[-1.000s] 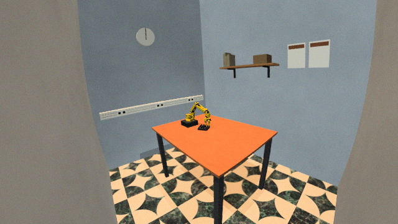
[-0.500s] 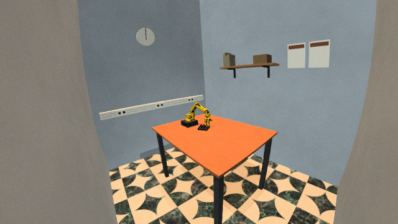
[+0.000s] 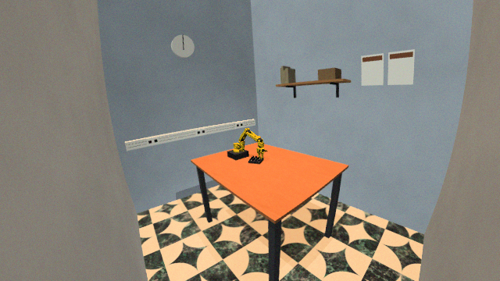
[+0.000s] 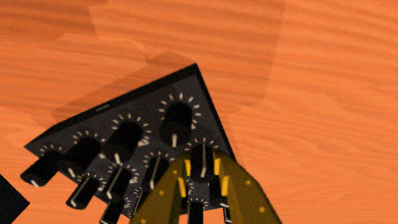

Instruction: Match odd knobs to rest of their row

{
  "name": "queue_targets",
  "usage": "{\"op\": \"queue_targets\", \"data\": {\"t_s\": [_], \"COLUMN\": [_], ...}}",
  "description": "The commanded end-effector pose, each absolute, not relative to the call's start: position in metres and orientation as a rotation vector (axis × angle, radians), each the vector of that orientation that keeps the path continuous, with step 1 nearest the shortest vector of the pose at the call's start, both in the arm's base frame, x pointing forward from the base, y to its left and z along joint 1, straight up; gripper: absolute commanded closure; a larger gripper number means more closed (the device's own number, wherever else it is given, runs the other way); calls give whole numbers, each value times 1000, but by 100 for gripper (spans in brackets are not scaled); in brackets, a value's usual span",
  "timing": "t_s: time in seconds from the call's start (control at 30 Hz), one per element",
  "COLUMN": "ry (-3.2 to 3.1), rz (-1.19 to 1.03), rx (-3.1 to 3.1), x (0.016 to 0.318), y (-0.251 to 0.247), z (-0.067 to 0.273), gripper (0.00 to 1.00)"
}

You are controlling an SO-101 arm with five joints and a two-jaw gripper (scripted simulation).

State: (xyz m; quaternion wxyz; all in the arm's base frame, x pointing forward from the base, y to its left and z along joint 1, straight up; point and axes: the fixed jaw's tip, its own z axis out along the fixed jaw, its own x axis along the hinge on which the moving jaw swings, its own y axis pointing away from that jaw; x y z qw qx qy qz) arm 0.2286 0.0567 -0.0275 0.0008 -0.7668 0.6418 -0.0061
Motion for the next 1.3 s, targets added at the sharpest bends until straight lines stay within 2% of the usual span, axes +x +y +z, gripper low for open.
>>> {"op": "queue_targets", "data": {"t_s": [0.0, 0.93, 1.27], "ry": [2031, 2045, 2045], "rz": [-2, -2, -2], "rx": [-2395, -2383, -2383], "x": [227, 227, 226], "y": [59, 59, 60], "z": [-28, -28, -28], "gripper": [99, 99, 96]}}
